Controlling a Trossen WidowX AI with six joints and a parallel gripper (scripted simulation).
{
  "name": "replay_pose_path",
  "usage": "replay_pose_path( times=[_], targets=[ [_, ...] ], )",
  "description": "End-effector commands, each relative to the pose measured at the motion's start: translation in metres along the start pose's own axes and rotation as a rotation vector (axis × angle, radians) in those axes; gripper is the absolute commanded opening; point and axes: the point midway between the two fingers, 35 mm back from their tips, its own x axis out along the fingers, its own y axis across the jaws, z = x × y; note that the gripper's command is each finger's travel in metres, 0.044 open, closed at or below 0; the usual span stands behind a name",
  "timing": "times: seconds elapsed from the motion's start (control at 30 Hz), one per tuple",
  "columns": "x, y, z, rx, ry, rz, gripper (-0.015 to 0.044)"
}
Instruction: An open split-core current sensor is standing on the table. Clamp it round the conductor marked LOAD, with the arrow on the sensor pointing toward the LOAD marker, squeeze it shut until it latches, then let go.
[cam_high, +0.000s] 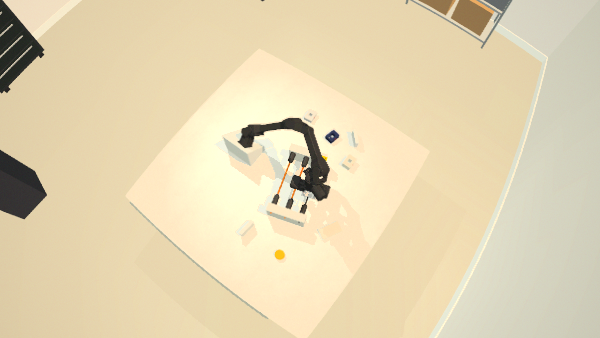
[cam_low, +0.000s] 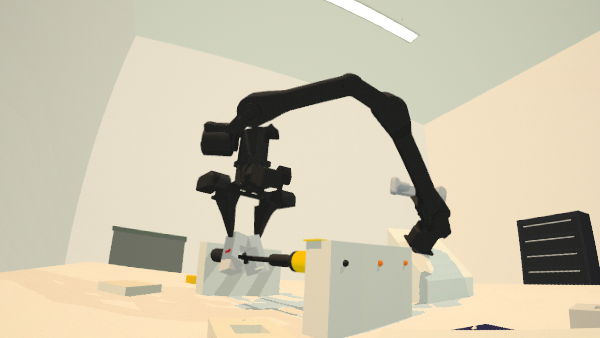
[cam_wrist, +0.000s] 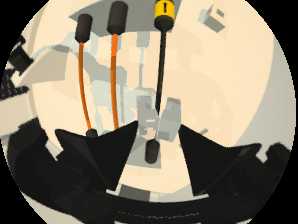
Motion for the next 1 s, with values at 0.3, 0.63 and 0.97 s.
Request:
replay_pose_path(
  times=[0.3,0.63,0.97],
  targets=[
    [0.0048,0.0003,0.0005,0.0,-0.001,0.0,0.0],
    [0.0048,0.0003,0.0005,0.0,-0.001,0.0,0.0],
    [0.0048,0.0003,0.0005,0.0,-0.001,0.0,0.0]
  ],
)
